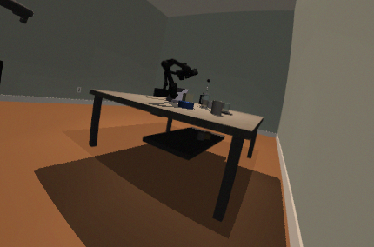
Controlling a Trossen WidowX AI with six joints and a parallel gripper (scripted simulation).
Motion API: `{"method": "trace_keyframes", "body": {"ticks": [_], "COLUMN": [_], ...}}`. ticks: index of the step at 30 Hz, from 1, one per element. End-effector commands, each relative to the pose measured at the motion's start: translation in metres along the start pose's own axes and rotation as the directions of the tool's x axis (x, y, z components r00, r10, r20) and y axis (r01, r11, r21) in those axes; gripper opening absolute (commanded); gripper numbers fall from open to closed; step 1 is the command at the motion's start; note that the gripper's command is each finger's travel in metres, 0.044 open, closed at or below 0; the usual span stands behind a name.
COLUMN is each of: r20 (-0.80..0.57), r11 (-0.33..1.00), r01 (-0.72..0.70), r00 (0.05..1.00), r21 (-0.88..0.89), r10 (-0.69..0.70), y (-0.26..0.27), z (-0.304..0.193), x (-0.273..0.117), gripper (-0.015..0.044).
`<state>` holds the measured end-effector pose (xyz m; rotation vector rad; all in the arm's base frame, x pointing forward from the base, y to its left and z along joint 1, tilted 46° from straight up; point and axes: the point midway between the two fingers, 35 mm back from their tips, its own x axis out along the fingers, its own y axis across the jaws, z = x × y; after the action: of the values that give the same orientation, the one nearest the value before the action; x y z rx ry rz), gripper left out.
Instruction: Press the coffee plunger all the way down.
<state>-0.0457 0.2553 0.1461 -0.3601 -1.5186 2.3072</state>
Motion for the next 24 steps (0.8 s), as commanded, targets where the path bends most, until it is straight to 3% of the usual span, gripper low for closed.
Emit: {"method": "trace_keyframes", "body": {"ticks": [1, 6, 9, 12, 15, 18, 24], "r20": [-0.002, -0.059, -0.129, -0.212, -0.300, -0.387, -0.521], "r11": [1.000, 0.936, 0.794, 0.618, 0.467, 0.380, 0.419], "r01": [-0.012, -0.217, -0.318, -0.295, -0.145, 0.099, 0.602], "r00": [1.000, 0.968, 0.888, 0.761, 0.596, 0.402, -0.007], "r21": [0.014, 0.277, 0.518, 0.728, 0.872, 0.920, 0.680], "r10": [0.012, 0.243, 0.441, 0.613, 0.745, 0.830, 0.854], "y": [0.001, 0.023, 0.041, 0.055, 0.062, 0.063, 0.044], "z": [-0.001, -0.020, -0.040, -0.061, -0.083, -0.104, -0.138], "x": [0.000, -0.001, -0.009, -0.023, -0.043, -0.067, -0.118], "gripper": [0.0426, 0.0440, 0.0440, 0.0440, 0.0440, 0.0440, 0.0440]}}
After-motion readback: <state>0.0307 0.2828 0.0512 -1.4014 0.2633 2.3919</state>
